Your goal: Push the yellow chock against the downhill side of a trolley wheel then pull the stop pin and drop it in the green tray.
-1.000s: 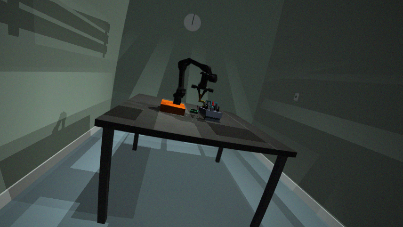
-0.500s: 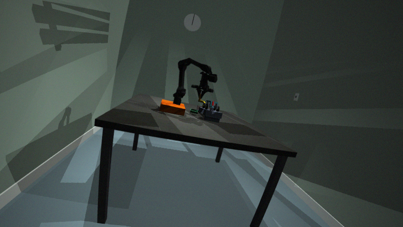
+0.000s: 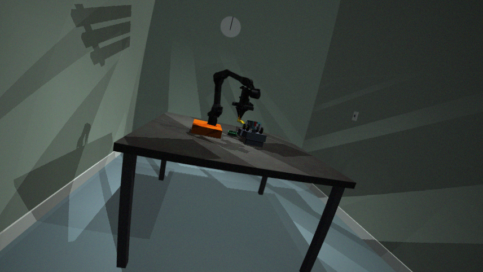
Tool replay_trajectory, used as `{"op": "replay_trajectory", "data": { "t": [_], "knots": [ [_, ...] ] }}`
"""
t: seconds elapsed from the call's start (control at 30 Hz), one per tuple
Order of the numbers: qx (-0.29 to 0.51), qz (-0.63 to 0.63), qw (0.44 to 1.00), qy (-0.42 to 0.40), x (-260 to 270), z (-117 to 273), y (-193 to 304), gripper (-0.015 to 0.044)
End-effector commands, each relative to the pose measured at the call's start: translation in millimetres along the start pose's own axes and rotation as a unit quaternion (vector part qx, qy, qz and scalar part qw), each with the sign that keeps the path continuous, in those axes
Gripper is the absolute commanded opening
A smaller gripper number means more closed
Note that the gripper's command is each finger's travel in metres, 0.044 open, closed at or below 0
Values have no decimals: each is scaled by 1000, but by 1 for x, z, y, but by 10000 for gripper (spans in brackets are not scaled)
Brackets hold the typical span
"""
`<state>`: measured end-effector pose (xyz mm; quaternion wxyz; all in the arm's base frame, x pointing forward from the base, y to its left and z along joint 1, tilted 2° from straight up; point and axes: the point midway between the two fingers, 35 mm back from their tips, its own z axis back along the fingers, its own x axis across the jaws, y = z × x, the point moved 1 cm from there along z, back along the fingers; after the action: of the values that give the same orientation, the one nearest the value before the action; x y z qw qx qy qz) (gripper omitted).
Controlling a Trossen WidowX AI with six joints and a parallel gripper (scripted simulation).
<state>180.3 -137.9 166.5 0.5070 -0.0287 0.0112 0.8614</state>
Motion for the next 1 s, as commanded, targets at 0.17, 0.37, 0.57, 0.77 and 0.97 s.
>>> {"op": "replay_trajectory", "data": {
  "t": [0.17,0.37,0.57,0.77,0.97],
  "knots": [
    [1,-154,988,0,0,0,0,0],
    [1,-231,973,0,0,0,0,0],
    [1,-231,973,0,1,0,0,0],
    [0,-231,973,-1,15,-2,-12,0],
    [0,-231,973,-2,31,-4,-27,0]
  ]
}}
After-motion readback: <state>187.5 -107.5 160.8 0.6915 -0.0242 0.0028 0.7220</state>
